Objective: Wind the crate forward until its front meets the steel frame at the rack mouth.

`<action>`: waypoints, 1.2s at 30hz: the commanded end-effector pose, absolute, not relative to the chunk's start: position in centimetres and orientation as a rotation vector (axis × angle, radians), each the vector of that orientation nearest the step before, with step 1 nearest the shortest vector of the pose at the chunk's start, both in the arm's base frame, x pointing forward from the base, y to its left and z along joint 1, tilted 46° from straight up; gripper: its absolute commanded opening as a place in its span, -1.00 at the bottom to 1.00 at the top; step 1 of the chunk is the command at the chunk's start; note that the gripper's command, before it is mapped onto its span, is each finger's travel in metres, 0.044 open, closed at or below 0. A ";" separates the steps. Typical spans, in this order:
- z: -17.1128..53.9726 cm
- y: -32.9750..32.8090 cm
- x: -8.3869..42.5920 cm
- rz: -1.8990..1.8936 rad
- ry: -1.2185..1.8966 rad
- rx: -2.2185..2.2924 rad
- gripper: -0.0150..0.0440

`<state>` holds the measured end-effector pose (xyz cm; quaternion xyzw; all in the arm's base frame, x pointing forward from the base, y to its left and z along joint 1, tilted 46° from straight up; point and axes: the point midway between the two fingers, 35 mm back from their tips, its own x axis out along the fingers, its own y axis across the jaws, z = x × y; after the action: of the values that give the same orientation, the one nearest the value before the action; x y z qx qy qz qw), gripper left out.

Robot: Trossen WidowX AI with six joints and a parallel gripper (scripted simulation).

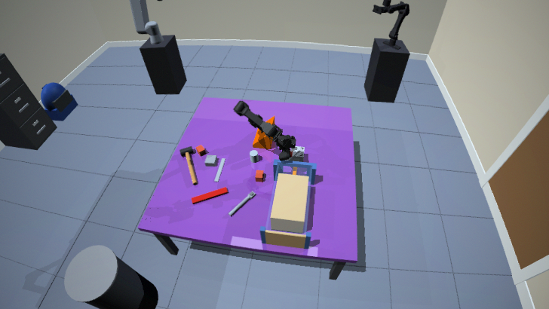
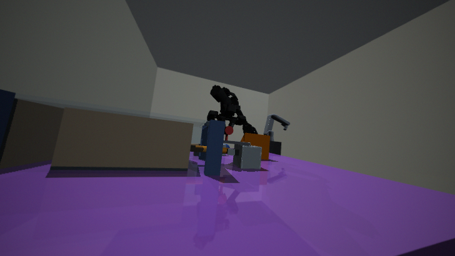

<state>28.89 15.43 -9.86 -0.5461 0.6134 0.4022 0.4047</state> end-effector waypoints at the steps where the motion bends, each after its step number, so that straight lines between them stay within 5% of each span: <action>1: -10.9 16.2 29.8 1.008 1.526 -1.376 -0.49; 36: -14.7 20.2 30.8 1.009 1.522 -1.374 -0.49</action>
<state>30.87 18.96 -13.49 -0.5514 0.6116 0.3948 0.4075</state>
